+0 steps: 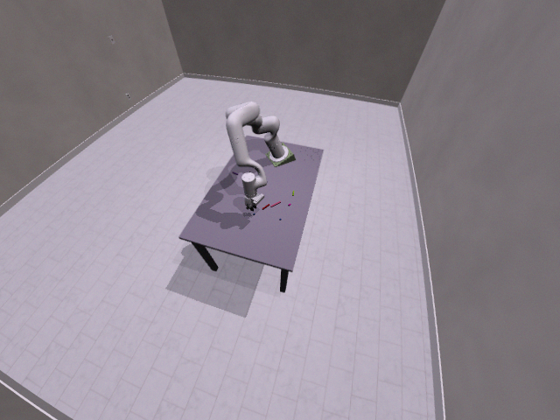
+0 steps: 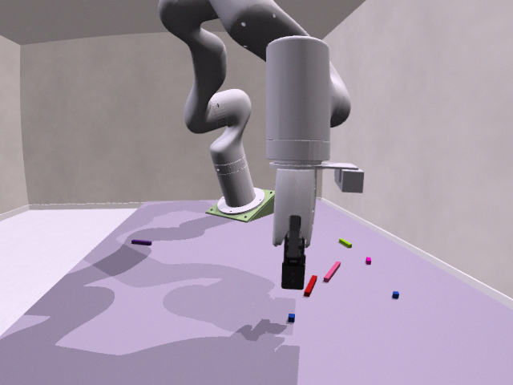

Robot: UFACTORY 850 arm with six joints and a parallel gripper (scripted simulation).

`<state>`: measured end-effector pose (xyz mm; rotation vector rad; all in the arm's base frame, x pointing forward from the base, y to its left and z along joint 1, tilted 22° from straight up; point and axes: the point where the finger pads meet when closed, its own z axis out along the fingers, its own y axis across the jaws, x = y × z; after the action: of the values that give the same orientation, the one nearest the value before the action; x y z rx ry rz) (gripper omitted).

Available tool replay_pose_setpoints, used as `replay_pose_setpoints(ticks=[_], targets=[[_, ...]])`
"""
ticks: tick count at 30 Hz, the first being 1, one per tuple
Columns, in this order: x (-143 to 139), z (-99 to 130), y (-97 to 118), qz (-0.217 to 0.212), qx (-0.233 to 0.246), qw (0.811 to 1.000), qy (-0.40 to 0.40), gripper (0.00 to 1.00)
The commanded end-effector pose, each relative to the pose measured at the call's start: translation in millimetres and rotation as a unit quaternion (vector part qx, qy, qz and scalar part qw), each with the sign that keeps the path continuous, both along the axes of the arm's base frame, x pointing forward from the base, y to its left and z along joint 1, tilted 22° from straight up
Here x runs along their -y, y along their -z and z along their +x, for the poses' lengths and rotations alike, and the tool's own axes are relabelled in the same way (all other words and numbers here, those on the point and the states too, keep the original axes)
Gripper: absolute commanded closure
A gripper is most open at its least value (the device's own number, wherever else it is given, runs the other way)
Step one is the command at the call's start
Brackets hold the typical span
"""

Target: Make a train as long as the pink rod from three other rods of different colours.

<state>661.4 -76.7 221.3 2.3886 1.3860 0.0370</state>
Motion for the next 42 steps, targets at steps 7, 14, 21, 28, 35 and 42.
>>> replay_pose_setpoints(ticks=[7, 14, 21, 28, 35, 42], targets=[[0, 1, 0, 0.0, 0.001, 1.0, 0.0, 0.76], [2, 2, 5, -0.001, 0.001, 1.0, 0.0, 0.76], [4, 4, 10, -0.001, 0.001, 1.0, 0.0, 0.76], [7, 6, 20, -0.001, 0.001, 1.0, 0.0, 0.76], [10, 9, 31, -0.001, 0.001, 1.0, 0.0, 0.76], [13, 11, 37, -0.001, 0.001, 1.0, 0.0, 0.76]])
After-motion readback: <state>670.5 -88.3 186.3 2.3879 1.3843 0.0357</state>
